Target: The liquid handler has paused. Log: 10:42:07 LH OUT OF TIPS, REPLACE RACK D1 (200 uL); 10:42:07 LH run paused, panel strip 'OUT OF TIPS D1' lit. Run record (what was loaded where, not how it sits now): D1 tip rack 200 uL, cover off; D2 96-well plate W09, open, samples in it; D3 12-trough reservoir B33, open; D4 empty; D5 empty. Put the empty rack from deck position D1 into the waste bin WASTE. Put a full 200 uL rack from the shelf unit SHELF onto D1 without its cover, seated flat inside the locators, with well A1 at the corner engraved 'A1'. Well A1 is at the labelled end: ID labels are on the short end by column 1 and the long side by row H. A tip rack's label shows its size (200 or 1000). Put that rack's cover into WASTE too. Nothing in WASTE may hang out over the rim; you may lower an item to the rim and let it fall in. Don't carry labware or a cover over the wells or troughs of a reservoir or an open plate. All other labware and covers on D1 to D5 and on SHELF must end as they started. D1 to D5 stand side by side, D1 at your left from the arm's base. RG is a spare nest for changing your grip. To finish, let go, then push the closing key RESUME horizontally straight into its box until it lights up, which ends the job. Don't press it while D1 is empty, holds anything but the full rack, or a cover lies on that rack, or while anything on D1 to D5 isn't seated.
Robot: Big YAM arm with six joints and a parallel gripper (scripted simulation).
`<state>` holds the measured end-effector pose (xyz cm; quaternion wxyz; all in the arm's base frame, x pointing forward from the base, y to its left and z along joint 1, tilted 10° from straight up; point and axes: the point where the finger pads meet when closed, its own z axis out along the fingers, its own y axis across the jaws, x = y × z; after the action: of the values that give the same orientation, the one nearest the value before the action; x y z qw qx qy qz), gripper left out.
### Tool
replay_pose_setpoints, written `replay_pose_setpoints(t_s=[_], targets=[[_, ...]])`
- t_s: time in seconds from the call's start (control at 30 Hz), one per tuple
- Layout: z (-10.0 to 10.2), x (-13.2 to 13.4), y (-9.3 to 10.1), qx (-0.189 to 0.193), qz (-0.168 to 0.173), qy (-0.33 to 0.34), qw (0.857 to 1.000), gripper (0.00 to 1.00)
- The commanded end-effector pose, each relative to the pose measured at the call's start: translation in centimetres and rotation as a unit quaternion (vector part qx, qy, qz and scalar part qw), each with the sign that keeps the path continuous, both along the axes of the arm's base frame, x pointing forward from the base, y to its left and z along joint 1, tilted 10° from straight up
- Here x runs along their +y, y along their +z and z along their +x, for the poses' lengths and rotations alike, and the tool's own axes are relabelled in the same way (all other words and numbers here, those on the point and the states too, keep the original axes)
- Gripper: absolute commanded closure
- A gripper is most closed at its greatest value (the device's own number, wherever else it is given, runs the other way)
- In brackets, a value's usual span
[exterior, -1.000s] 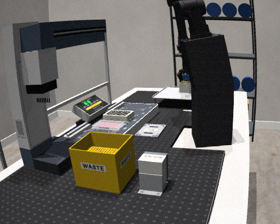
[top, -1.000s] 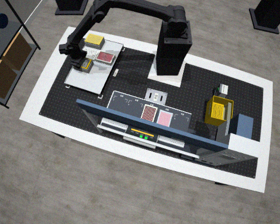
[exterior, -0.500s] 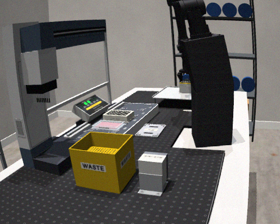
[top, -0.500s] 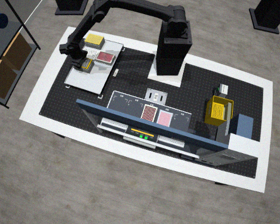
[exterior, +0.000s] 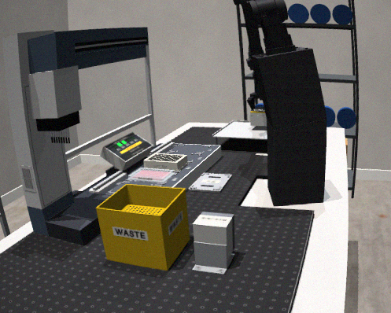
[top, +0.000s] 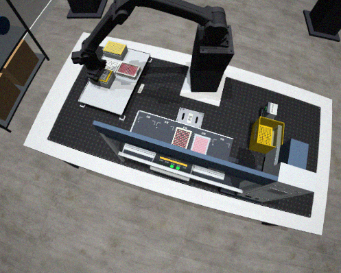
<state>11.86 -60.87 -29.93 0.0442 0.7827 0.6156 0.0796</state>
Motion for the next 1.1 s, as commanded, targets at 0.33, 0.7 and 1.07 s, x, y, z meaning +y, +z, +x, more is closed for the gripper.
replay_pose_setpoints(t_s=[0.33, 0.7, 1.07], targets=[[-1.2, -1.5, 4.0, -0.001, -0.015, 0.0, 1.0, 1.0], [-1.5, -1.6, 5.8, -0.001, -0.016, 0.0, 1.0, 1.0], [-1.8, -1.5, 7.2, -0.001, -0.015, 0.0, 1.0, 1.0]])
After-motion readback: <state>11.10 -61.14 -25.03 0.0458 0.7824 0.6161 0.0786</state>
